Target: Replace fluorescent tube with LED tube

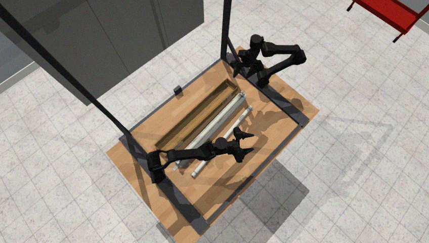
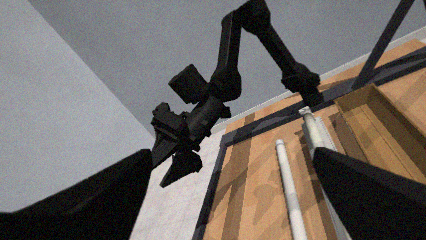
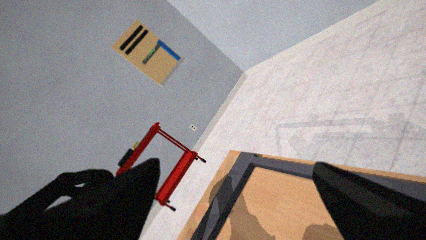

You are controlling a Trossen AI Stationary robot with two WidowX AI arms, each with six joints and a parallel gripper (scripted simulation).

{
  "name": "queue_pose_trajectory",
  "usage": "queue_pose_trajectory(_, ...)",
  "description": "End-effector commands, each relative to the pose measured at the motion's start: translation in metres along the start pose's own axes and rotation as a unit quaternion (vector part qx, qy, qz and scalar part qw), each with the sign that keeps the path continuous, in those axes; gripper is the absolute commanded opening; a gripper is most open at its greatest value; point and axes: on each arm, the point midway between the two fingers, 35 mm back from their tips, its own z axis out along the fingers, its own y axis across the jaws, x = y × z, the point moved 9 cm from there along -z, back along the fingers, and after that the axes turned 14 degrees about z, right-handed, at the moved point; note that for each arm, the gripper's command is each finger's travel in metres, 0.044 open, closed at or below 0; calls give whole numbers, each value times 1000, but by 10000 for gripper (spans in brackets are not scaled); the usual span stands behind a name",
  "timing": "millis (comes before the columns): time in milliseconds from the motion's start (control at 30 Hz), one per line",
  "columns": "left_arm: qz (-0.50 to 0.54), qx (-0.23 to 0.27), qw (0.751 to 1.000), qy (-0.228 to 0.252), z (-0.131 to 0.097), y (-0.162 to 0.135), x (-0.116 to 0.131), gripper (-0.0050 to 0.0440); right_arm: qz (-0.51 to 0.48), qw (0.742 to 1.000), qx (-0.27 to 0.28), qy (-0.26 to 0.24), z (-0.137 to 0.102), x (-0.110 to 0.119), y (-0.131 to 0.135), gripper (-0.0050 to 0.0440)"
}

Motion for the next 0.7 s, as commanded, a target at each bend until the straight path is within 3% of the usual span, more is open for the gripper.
queue_pose_trajectory(0, -25, 10, 1000, 10, -3, 11, 2, 400, -28, 999, -6, 20, -25, -10, 8, 400)
queue_pose_trajectory(233, -37, 70, 995, 62, 0, 6, 19, 400, -95, 991, 23, 93, -67, -10, -2, 400)
queue_pose_trajectory(333, -39, 80, 994, 70, 0, 5, 22, 400, -104, 989, 27, 104, -73, -10, -3, 400)
queue_pose_trajectory(667, -60, 182, 968, 161, 11, -3, 58, 400, -195, 957, 66, 204, -126, -7, -12, 400)
